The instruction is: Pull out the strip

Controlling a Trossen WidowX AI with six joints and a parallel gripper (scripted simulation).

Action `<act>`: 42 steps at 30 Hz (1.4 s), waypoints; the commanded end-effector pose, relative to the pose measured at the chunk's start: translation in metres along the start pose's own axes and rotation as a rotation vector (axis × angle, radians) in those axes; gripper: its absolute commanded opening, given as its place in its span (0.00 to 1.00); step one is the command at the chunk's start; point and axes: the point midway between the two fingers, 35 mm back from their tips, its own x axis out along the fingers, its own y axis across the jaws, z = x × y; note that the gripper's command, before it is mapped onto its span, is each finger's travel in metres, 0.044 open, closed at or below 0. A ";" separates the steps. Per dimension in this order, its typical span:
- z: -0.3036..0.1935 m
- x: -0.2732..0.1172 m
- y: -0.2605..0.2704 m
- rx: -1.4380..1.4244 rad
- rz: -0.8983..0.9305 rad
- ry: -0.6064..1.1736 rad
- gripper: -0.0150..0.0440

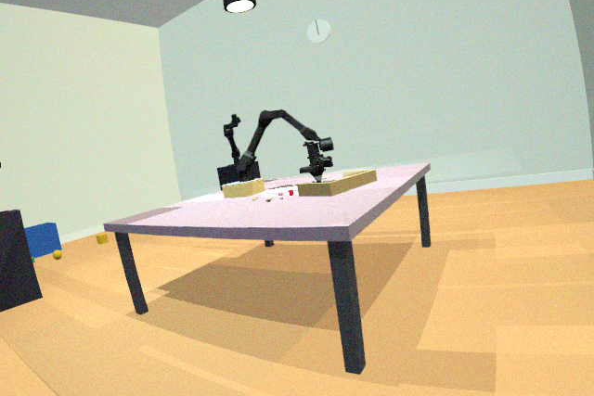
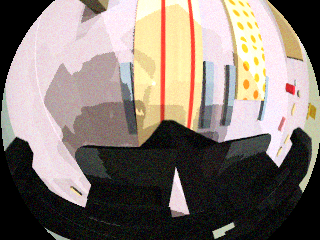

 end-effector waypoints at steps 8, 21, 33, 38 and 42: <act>-0.025 0.006 -0.002 -0.005 -0.008 0.030 0.25; -0.044 0.006 -0.003 -0.005 -0.008 0.032 0.25; -0.062 0.006 -0.004 -0.005 -0.008 0.033 0.25; -0.069 0.006 -0.004 -0.005 -0.008 0.034 0.25; -0.075 0.006 -0.004 -0.005 -0.008 0.034 0.25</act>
